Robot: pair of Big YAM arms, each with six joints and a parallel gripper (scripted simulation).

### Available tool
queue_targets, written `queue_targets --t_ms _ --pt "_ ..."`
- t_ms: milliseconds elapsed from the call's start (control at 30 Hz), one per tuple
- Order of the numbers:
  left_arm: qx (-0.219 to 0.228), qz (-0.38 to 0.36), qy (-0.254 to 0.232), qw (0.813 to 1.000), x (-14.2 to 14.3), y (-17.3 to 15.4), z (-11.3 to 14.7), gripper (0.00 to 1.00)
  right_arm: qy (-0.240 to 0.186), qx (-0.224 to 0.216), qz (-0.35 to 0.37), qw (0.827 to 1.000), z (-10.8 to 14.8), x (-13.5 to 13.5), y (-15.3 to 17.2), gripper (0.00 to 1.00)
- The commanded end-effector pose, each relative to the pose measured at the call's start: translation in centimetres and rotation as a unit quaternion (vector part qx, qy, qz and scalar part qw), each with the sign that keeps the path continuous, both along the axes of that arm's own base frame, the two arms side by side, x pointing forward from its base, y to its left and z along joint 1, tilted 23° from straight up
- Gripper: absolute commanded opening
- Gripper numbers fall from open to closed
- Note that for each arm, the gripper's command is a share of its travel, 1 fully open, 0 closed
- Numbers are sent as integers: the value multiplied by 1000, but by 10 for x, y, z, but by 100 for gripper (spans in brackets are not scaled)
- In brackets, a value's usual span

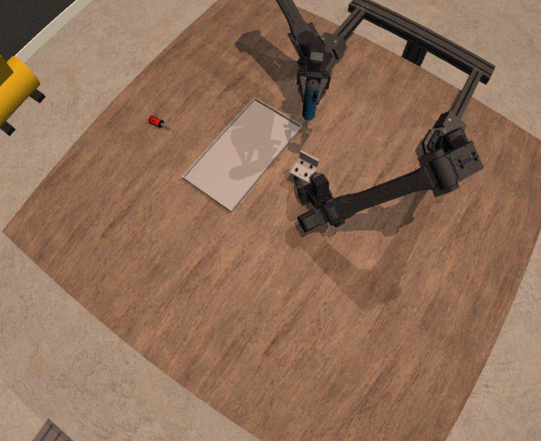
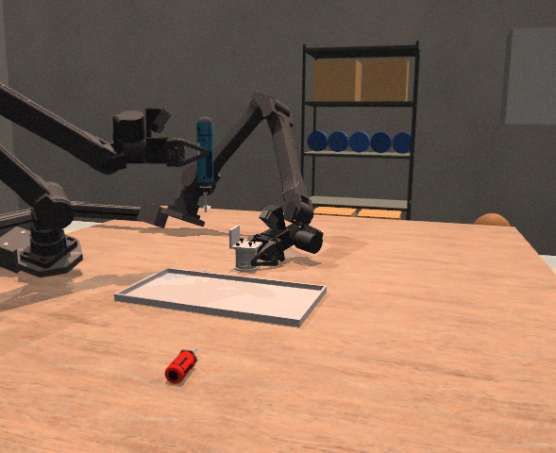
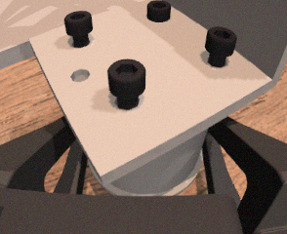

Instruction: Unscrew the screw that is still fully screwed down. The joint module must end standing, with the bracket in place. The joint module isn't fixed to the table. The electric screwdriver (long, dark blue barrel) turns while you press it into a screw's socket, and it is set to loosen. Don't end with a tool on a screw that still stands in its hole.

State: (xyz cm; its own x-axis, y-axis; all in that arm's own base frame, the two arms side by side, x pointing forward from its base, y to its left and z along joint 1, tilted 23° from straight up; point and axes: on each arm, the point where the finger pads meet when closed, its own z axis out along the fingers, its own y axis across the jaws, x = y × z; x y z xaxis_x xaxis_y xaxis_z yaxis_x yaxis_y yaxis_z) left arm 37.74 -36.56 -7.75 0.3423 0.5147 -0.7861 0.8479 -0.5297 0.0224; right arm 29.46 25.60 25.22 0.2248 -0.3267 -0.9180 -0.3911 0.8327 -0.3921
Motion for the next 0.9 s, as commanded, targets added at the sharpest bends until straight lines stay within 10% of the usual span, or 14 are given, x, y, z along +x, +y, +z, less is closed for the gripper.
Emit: queue_targets --t_ms 0,867 --pt "-6 -1 -8 1000 6 -4 6 59 -41 58 16 997 57 0 17 42" --pt "-6 -1 -8 1000 6 -4 6 59 -34 50 4 998 49 31 23 42"
